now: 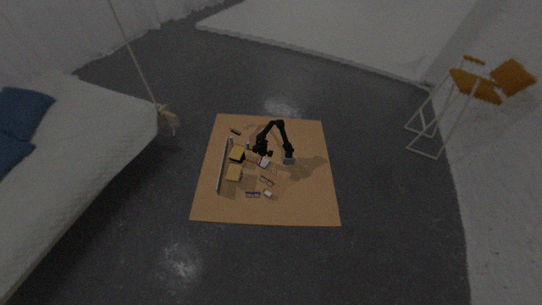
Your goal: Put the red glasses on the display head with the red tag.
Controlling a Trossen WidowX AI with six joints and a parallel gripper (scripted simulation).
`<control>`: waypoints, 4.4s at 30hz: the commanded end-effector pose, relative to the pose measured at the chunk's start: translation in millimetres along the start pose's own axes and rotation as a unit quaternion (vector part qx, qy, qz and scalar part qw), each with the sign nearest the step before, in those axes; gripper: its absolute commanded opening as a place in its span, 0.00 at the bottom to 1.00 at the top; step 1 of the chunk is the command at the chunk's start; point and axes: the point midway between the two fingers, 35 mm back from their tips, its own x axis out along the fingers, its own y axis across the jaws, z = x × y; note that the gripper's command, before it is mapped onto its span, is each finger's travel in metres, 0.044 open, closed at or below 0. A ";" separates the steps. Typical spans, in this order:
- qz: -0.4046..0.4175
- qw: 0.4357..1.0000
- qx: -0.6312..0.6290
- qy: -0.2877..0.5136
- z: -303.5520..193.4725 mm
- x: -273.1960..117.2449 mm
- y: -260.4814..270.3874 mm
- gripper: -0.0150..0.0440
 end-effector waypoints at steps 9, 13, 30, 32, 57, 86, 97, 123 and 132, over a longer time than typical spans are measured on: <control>0.002 1.000 -0.004 -0.003 0.0 14.1 -0.9 0.25; 0.002 1.000 -0.004 -0.003 0.0 18.4 -0.9 0.25; 0.002 1.000 -0.004 -0.003 0.7 29.8 1.7 0.25; 0.002 1.000 -0.004 -0.003 0.7 29.9 4.1 0.25; 0.009 1.000 -0.004 -0.001 1.1 30.8 35.2 0.25; 0.009 1.000 -0.003 -0.001 1.3 30.4 73.2 0.25; 0.009 1.000 -0.003 -0.001 1.3 30.3 87.7 0.25; 0.010 1.000 -0.002 -0.001 1.5 30.7 122.0 0.25; 0.010 1.000 -0.002 -0.001 1.6 30.5 134.1 0.25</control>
